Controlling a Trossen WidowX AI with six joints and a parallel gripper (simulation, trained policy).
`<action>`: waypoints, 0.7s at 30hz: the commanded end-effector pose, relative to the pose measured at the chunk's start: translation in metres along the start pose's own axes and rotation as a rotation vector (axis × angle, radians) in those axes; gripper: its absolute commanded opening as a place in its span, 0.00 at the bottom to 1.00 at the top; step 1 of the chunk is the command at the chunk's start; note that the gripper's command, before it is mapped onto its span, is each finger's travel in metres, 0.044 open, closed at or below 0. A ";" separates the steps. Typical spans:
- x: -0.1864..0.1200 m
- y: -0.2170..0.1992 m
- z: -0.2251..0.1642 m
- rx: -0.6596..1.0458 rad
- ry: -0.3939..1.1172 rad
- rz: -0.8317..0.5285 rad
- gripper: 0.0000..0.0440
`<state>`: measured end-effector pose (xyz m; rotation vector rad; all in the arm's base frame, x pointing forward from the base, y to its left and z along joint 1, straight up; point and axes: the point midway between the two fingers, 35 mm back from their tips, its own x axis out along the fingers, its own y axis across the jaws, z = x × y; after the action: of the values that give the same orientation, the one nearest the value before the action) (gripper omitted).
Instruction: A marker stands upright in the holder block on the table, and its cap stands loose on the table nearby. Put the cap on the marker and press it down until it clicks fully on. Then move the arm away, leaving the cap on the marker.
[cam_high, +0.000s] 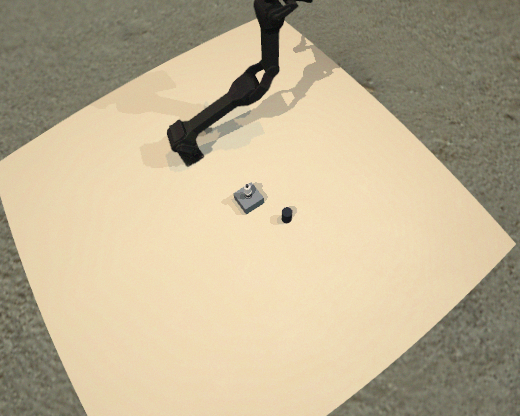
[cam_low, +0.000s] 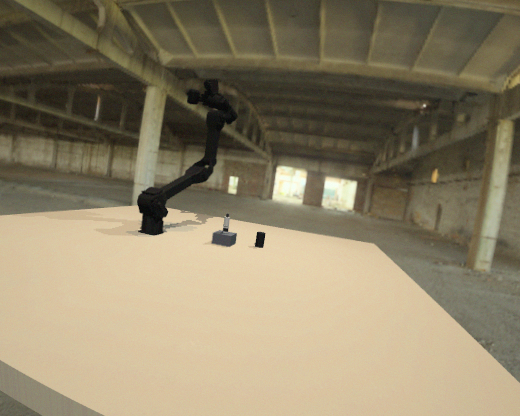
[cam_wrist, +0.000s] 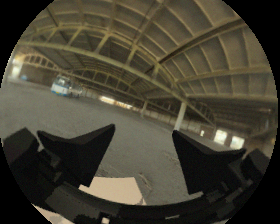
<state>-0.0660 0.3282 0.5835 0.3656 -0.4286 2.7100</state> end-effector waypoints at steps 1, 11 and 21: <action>0.001 0.002 0.002 -0.003 -0.007 0.004 0.85; 0.014 0.020 0.018 -0.028 -0.085 0.048 0.51; 0.023 0.042 0.036 -0.067 -0.165 0.099 0.58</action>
<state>-0.0910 0.2975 0.6061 0.5258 -0.5593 2.7537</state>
